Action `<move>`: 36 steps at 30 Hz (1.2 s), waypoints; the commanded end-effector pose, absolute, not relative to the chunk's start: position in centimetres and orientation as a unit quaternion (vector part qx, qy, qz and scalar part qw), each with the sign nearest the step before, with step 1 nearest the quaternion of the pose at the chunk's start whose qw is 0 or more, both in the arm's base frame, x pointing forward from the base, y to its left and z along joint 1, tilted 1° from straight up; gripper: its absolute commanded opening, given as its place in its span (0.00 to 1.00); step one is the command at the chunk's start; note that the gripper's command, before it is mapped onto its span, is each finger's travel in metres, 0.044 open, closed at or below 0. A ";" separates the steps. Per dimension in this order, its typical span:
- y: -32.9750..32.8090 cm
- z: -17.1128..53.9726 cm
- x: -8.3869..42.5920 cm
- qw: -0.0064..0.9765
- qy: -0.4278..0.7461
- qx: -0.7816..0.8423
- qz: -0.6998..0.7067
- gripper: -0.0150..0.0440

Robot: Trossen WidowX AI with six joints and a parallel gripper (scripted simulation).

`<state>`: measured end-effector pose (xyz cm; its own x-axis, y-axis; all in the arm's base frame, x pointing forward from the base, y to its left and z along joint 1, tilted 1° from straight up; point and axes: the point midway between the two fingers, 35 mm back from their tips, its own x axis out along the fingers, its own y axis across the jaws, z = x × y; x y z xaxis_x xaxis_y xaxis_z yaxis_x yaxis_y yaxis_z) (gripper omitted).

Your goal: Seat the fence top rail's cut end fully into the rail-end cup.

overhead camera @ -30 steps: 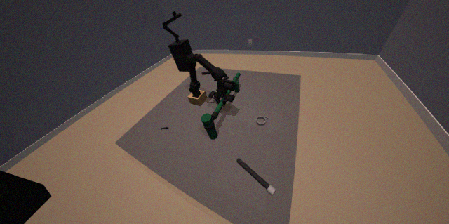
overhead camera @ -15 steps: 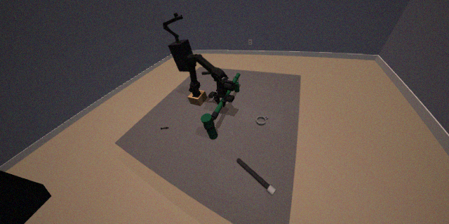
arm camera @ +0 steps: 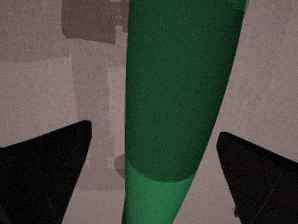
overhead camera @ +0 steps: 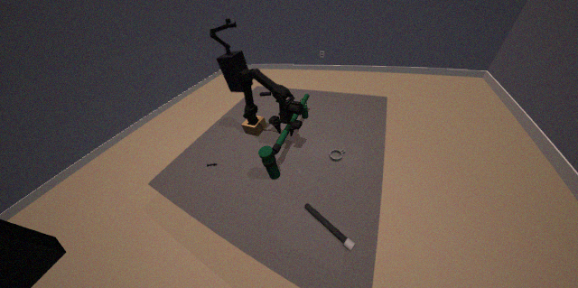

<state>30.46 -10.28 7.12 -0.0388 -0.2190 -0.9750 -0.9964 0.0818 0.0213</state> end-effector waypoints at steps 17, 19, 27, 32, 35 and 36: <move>-6.3 15.0 30.4 0.454 0.573 -0.531 0.428 1.00; -6.3 15.0 30.4 0.454 0.573 -0.531 0.428 1.00; -6.3 15.0 30.4 0.454 0.573 -0.531 0.428 1.00; -6.3 15.0 30.4 0.454 0.573 -0.531 0.428 1.00; -6.3 15.0 30.4 0.454 0.573 -0.531 0.428 1.00; -6.3 15.0 30.4 0.454 0.573 -0.531 0.428 1.00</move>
<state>30.45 -6.31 14.98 -0.0214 -0.2214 -0.9750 -0.9978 0.0663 0.0068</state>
